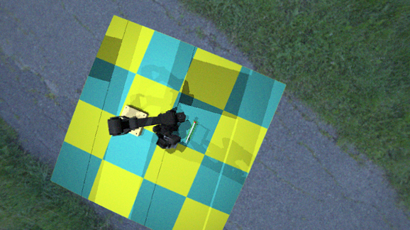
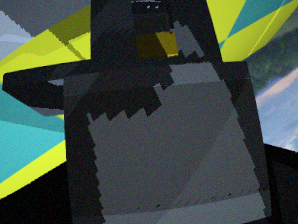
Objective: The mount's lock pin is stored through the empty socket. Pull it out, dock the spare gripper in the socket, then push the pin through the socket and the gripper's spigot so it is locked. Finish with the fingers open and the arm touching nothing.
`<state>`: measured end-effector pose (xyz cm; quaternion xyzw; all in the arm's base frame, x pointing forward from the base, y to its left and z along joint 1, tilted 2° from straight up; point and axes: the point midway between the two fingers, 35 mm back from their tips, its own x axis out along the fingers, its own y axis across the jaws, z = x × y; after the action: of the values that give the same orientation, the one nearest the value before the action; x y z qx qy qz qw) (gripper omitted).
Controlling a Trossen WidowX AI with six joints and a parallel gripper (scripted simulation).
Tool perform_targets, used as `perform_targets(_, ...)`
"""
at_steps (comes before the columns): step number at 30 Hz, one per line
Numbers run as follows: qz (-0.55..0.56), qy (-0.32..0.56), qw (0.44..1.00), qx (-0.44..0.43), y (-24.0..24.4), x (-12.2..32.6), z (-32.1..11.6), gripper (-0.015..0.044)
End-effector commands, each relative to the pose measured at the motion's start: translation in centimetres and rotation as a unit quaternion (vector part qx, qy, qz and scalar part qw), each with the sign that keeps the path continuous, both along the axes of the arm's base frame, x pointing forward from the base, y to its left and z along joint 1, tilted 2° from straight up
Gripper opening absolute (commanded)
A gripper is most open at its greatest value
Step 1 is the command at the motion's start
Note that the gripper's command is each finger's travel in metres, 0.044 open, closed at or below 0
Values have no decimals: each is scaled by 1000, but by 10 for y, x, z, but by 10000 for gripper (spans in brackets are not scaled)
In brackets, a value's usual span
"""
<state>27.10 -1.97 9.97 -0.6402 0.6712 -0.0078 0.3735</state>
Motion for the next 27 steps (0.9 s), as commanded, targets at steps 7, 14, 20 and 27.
perform_targets(7,0,-1,1000,0,0,0,0,394)
perform_targets(14,0,0,1000,0,0,-3,5,440)
perform_targets(20,2,6,1000,-3,1,-10,16,440)
perform_targets(27,5,10,1000,-8,1,-16,27,440)
